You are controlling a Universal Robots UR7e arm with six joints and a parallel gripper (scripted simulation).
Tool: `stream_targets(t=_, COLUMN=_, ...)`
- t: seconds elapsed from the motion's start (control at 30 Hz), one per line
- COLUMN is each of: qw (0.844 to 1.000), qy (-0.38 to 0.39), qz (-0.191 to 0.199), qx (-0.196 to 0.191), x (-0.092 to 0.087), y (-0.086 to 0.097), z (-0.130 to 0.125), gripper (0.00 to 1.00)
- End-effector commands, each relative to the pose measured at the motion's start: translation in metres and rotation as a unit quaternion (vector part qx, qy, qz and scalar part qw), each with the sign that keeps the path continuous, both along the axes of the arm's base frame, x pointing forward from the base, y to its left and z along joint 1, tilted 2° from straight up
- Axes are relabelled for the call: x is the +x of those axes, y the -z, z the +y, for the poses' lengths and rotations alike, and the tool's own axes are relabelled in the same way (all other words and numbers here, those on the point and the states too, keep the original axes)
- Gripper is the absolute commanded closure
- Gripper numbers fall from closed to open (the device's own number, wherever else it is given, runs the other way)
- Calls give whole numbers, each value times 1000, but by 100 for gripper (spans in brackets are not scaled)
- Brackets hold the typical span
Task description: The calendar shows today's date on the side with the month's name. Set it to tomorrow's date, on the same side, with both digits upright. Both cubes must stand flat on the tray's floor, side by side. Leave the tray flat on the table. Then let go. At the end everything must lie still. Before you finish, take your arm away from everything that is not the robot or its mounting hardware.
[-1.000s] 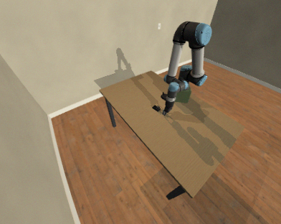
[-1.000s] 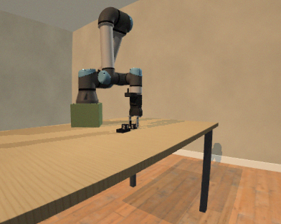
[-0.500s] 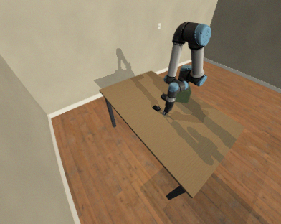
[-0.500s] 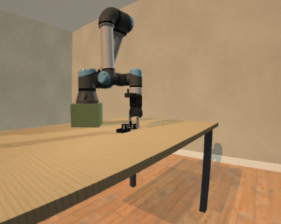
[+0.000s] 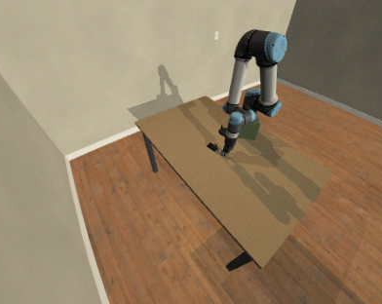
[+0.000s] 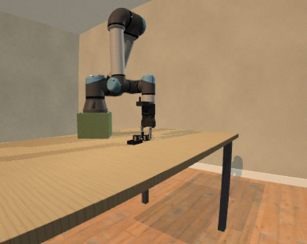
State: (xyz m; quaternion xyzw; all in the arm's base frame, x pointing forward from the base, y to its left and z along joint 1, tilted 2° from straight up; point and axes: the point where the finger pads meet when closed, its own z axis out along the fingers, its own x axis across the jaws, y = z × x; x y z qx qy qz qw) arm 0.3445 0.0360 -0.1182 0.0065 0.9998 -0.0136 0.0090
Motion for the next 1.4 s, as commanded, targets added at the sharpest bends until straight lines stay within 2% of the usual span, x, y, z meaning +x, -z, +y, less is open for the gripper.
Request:
stream_targets(t=0.0, qw=1000, qy=0, qz=-1, qx=0, x=0, y=0, z=0, gripper=13)
stream_targets(t=0.17, qw=1000, qy=0, qz=-1, qx=0, x=0, y=0, z=0, gripper=13)
stream_targets(t=0.2, qw=1000, qy=0, qz=-1, qx=0, x=0, y=0, z=0, gripper=43)
stream_targets(t=1.37, qw=1000, qy=0, qz=-1, qx=0, x=0, y=0, z=0, gripper=43)
